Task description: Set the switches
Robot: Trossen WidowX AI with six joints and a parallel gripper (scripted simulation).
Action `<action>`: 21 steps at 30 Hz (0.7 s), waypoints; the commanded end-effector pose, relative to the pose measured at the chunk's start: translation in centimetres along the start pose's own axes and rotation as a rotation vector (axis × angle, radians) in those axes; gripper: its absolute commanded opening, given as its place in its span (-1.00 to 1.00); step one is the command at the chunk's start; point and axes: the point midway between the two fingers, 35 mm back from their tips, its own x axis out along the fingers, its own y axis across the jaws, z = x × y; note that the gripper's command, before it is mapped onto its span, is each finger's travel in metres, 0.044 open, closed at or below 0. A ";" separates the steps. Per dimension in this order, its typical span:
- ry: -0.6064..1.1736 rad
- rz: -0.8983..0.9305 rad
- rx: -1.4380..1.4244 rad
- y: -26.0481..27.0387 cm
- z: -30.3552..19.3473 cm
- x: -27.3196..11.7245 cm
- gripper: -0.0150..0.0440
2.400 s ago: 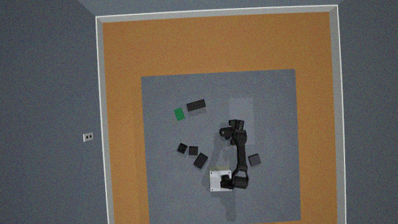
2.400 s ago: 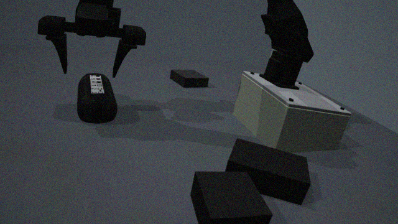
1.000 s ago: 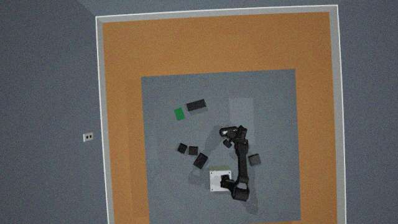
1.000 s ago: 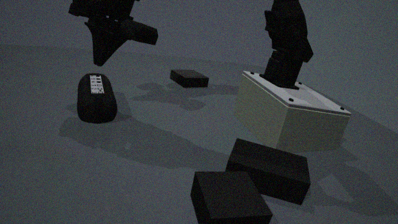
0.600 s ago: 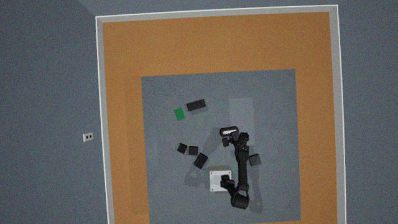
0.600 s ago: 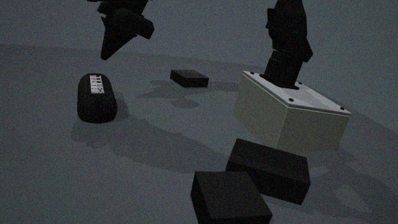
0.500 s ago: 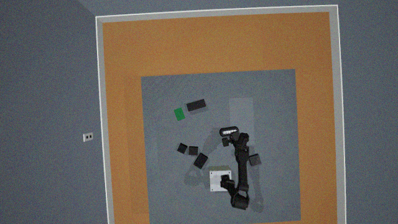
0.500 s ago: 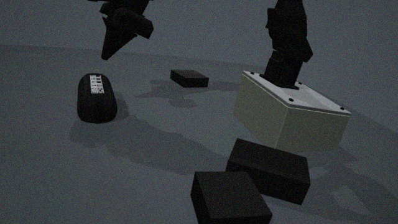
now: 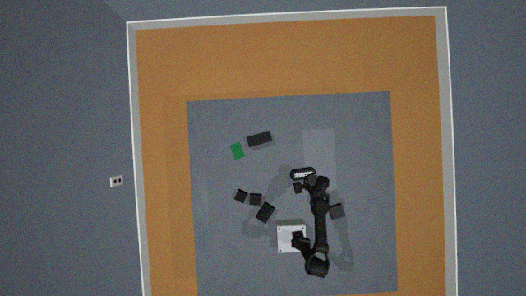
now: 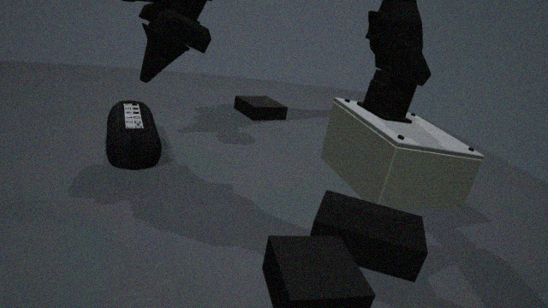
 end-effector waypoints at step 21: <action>0.173 0.079 -0.775 -2.6 1.2 0.9 1.00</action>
